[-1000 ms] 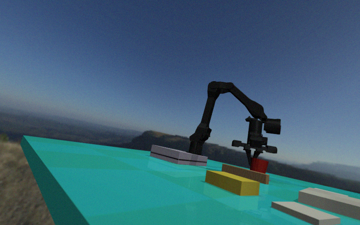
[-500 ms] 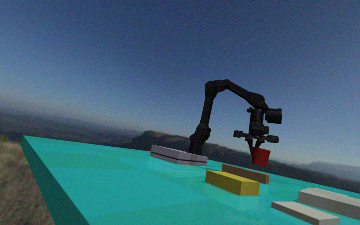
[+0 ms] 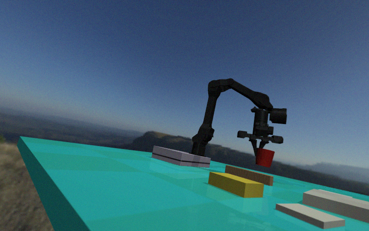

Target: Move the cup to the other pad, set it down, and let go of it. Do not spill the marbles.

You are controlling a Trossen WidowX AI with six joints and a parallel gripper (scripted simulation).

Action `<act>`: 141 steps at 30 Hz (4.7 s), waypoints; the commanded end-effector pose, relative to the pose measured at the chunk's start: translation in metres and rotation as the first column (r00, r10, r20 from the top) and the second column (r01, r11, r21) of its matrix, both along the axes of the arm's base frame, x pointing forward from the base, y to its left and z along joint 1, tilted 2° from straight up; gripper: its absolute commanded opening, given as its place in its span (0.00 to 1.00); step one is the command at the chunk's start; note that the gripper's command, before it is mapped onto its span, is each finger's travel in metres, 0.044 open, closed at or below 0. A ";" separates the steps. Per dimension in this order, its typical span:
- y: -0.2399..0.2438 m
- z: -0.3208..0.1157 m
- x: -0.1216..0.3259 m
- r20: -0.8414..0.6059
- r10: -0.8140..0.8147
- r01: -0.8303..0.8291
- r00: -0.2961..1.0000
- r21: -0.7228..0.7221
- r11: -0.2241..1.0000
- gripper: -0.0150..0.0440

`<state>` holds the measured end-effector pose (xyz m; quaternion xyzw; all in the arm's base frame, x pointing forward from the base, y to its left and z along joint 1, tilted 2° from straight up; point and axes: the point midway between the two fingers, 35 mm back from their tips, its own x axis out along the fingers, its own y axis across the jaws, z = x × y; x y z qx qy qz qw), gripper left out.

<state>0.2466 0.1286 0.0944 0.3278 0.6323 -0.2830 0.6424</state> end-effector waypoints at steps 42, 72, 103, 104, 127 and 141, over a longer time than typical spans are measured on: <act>-0.073 0.000 0.002 -0.003 0.004 -0.004 1.000 -0.006 1.000 0.25; -0.127 -0.001 0.001 -0.003 0.004 -0.004 1.000 -0.011 1.000 0.25; -0.181 -0.003 -0.005 -0.004 0.004 -0.004 1.000 -0.017 1.000 0.25; -0.183 -0.003 -0.005 -0.004 0.004 -0.004 1.000 -0.017 1.000 0.25; -0.206 -0.014 -0.009 -0.004 0.004 -0.004 1.000 -0.019 1.000 0.25; -0.207 -0.034 -0.008 -0.004 0.004 -0.004 1.000 -0.019 1.000 0.25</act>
